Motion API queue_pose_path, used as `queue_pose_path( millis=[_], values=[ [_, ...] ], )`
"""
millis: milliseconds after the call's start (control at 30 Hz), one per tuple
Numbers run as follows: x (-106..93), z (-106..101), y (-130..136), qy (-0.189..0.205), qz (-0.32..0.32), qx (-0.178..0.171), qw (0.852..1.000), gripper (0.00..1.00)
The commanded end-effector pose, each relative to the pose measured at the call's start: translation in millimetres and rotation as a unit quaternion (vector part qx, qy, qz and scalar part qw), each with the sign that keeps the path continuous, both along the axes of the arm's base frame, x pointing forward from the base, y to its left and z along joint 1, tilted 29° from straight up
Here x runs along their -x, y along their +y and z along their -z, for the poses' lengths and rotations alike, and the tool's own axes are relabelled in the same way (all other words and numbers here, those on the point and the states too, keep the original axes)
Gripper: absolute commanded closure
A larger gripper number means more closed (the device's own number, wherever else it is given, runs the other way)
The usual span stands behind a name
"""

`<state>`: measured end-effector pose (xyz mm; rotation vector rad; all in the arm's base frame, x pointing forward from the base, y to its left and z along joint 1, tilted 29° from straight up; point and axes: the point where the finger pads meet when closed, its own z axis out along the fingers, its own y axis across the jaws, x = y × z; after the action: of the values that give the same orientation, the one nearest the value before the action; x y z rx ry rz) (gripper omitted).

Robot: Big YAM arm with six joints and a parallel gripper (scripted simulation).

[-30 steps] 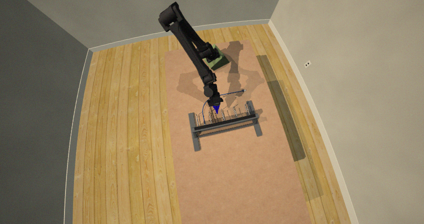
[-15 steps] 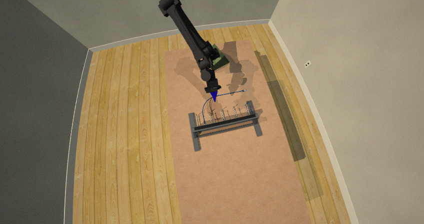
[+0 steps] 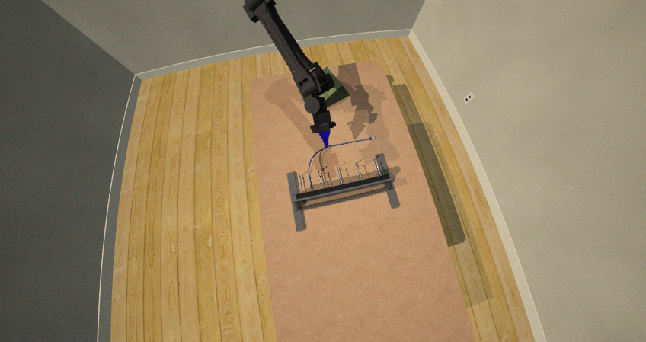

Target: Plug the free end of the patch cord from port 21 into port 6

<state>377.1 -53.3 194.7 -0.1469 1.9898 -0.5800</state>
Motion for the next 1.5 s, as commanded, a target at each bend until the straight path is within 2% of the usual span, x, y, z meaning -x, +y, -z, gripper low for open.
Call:
queue_pose_path(
  millis=[0, 467, 900, 1033, 1200, 1467],
  values=[
    [-8.7, -20, 3, -0.022, -0.001, -0.007, 1.000, 1.00],
    [-6.4, -48, -28, -0.031, 0.002, 0.003, 1.000, 1.00],
    [5.8, -80, -83, -0.031, 0.002, 0.013, 0.999, 1.00],
    [7.5, -80, -88, -0.029, 0.002, 0.013, 0.999, 1.00],
    [11.2, -70, -92, -0.020, 0.001, 0.010, 1.000, 1.00],
    [4.9, -72, -93, -0.024, -0.001, 0.012, 1.000, 1.00]
  ],
)
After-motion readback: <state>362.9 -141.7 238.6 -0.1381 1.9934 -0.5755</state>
